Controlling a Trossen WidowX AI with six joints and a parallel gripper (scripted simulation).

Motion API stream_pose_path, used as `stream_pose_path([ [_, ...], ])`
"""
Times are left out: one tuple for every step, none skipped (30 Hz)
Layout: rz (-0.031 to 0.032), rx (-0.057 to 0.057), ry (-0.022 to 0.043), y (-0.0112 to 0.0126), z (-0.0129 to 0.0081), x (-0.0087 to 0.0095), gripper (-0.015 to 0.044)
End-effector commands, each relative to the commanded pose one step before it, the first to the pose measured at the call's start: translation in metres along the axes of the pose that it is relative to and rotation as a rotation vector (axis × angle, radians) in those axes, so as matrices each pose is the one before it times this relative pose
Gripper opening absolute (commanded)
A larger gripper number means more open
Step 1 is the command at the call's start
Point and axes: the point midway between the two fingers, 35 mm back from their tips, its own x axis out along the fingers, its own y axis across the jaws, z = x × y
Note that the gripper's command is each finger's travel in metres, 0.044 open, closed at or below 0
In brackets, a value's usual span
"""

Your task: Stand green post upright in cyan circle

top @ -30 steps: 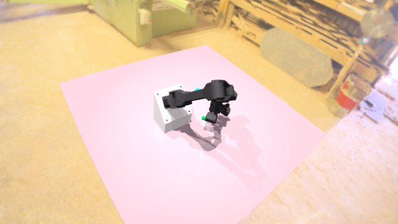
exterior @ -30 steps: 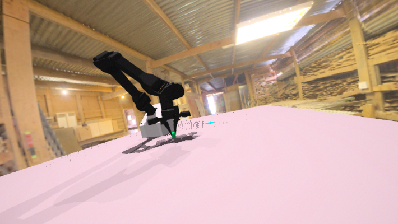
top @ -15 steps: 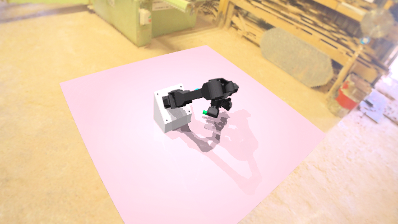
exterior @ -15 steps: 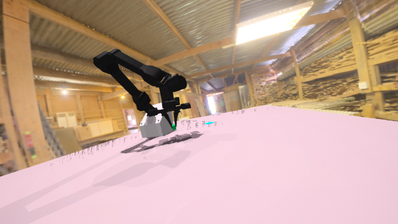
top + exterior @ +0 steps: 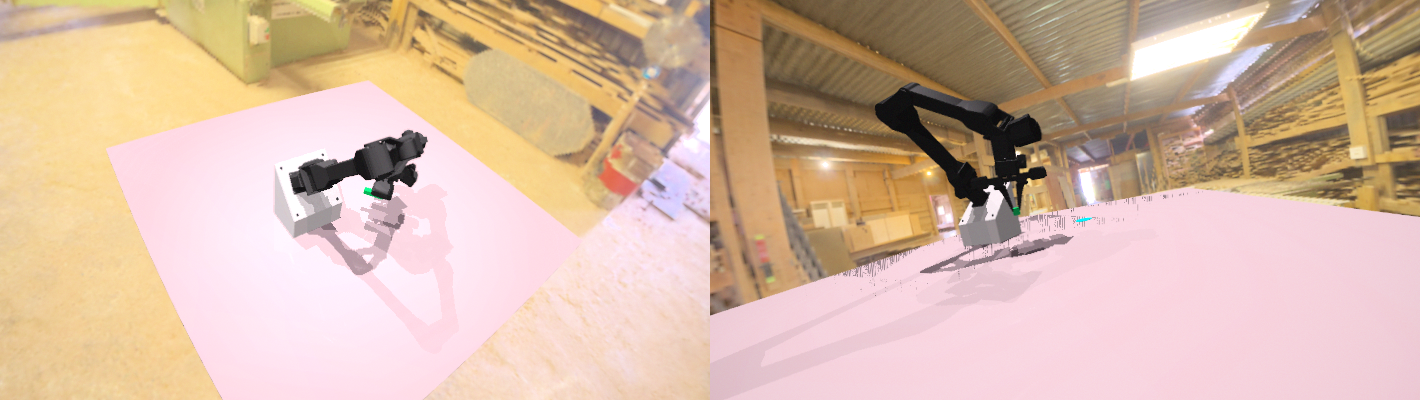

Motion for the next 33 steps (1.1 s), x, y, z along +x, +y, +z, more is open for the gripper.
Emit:
stream_pose_path([
  [0.00148,0.0137,-0.01242,-0.00333,0.00209,-0.01436,0.0023],
  [-0.00051,0.0000,-0.00082,-0.00061,-0.00011,-0.00309,0.0023],
  [-0.00054,0.0000,-0.00089,-0.00066,-0.00011,-0.00309,0.0023],
  [-0.00057,-0.0001,-0.00097,-0.00071,-0.00011,-0.00309,0.0023],
  [-0.00060,-0.0001,-0.00104,-0.00076,-0.00011,-0.00309,0.0023],
  [-0.00062,-0.0001,-0.00112,-0.00081,-0.00010,-0.00309,0.0023],
  [-0.00053,0.0000,-0.00098,-0.00070,-0.00008,-0.00254,0.0023],
  [-0.00032,0.0000,-0.00061,-0.00044,-0.00005,-0.00152,0.0023],
  [-0.00011,0.0000,-0.00021,-0.00015,-0.00002,-0.00051,0.0023],
  [0.00000,0.0000,0.00000,0.00000,0.00000,0.00000,0.0023],
  [0.00019,-0.0038,0.00013,0.00044,0.00001,-0.00010,0.0023],
  [0.00058,-0.0113,0.00039,0.00134,0.00003,-0.00031,0.0023],
  [0.00095,-0.0188,0.00063,0.00223,0.00006,-0.00051,0.0023],
  [0.00114,-0.0227,0.00073,0.00271,0.00009,-0.00061,0.0023],
  [0.00113,-0.0227,0.00070,0.00272,0.00011,-0.00060,0.0023],
  [0.00112,-0.0227,0.00067,0.00273,0.00014,-0.00060,0.0023],
  [0.00111,-0.0227,0.00064,0.00274,0.00017,-0.00059,0.0023],
  [0.00110,-0.0227,0.00061,0.00275,0.00020,-0.00058,0.0023],
  [0.00109,-0.0227,0.00058,0.00275,0.00023,-0.00057,0.0023],
  [0.00107,-0.0227,0.00056,0.00276,0.00026,-0.00057,0.0023],
  [0.00106,-0.0227,0.00053,0.00277,0.00029,-0.00056,0.0023],
  [0.00104,-0.0227,0.00050,0.00278,0.00032,-0.00055,0.0023],
  [0.00103,-0.0227,0.00048,0.00278,0.00035,-0.00054,0.0023],
  [0.00101,-0.0227,0.00045,0.00279,0.00038,-0.00054,0.0023],
  [0.00099,-0.0227,0.00043,0.00280,0.00041,-0.00053,0.0023],
  [0.00097,-0.0227,0.00040,0.00280,0.00044,-0.00052,0.0023],
  [0.00096,-0.0227,0.00038,0.00281,0.00047,-0.00051,0.0023],
  [0.00094,-0.0227,0.00036,0.00281,0.00050,-0.00050,0.0023],
  [0.00092,-0.0227,0.00034,0.00282,0.00053,-0.00050,0.0023],
  [0.00090,-0.0227,0.00032,0.00282,0.00057,-0.00049,0.0023],
  [0.00088,-0.0227,0.00030,0.00282,0.00060,-0.00048,0.0023],
  [0.00086,-0.0227,0.00028,0.00283,0.00063,-0.00047,0.0023],
  [0.00084,-0.0227,0.00026,0.00283,0.00066,-0.00046,0.0023],
])
